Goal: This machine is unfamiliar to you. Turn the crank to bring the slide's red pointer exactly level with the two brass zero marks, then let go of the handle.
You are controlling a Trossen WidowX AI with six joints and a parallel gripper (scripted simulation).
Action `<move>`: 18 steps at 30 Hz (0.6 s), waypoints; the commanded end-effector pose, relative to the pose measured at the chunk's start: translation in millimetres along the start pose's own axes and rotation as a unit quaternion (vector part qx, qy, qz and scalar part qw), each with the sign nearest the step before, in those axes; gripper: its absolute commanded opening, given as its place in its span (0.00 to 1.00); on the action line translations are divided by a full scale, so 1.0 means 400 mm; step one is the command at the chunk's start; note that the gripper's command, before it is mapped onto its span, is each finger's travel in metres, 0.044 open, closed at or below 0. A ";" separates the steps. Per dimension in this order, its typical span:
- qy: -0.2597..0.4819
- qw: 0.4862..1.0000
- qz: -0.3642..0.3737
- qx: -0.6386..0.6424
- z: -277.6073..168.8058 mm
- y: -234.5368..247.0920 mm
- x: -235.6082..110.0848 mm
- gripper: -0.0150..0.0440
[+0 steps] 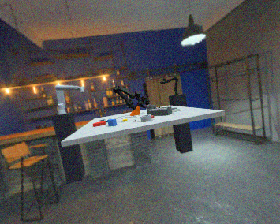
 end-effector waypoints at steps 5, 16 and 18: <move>0.005 1.000 0.004 -0.005 -0.012 0.006 0.006 0.69; 0.005 1.000 0.004 -0.005 -0.012 0.006 0.006 0.25; 0.005 1.000 0.004 -0.005 -0.012 0.006 0.006 0.25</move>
Point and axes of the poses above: the point midway between the two fingers, 35 mm back from their tips, its own x axis out along the fingers, its own y axis across the jaws, z = x × y, the point moved 3 cm from there along -x, back along the fingers
